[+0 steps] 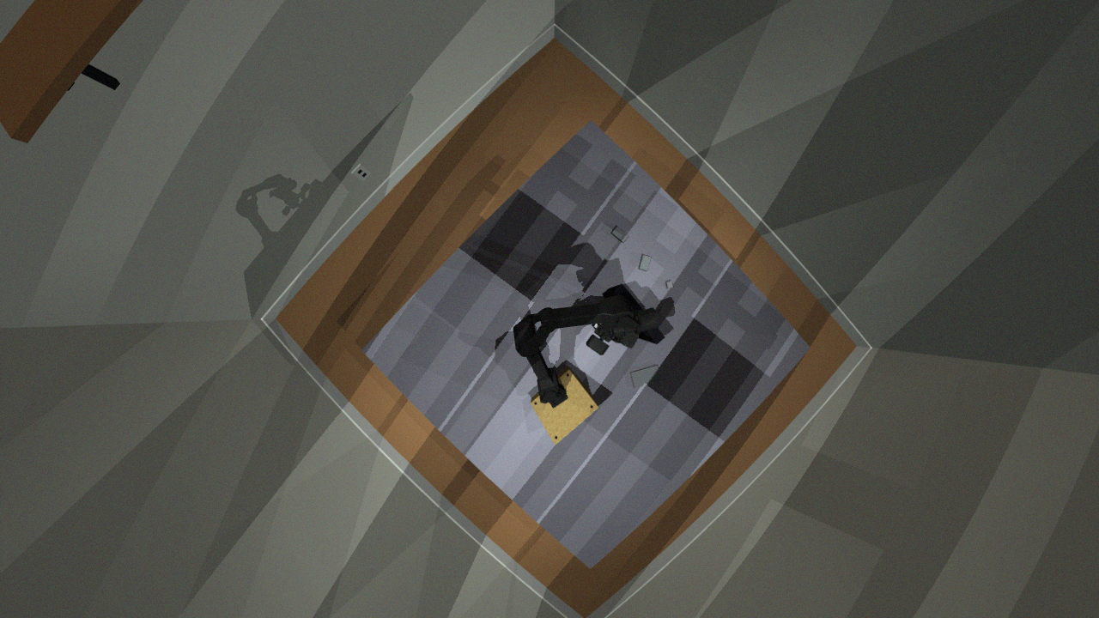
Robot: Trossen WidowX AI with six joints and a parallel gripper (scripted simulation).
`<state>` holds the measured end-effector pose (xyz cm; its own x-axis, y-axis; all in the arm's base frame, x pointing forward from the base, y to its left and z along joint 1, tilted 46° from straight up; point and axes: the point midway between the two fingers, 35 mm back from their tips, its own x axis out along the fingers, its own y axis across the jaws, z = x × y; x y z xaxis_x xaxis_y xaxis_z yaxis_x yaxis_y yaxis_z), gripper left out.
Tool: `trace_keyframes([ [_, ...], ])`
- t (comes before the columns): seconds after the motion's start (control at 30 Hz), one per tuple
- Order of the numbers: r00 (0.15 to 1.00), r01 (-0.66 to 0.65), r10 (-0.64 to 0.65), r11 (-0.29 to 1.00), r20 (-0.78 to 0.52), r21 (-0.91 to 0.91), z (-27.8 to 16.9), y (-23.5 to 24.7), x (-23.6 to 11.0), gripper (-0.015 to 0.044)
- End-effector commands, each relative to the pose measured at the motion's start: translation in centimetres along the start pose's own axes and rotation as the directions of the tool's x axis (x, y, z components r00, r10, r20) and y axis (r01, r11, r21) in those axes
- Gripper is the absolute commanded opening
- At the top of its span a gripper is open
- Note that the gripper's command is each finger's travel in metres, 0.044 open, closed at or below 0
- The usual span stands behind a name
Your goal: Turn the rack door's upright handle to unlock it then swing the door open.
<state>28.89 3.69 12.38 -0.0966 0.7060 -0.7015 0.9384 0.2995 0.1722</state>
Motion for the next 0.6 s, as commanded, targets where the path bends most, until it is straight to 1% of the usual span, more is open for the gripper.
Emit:
trace_keyframes([
  [0.0,1.0,-0.01,0.011,0.996,0.006,-0.087,0.2,-0.2,0.0,0.0011],
  [0.57,1.0,-0.007,0.01,0.938,0.006,-0.347,1.5,-3.1,0.0,0.0011],
])
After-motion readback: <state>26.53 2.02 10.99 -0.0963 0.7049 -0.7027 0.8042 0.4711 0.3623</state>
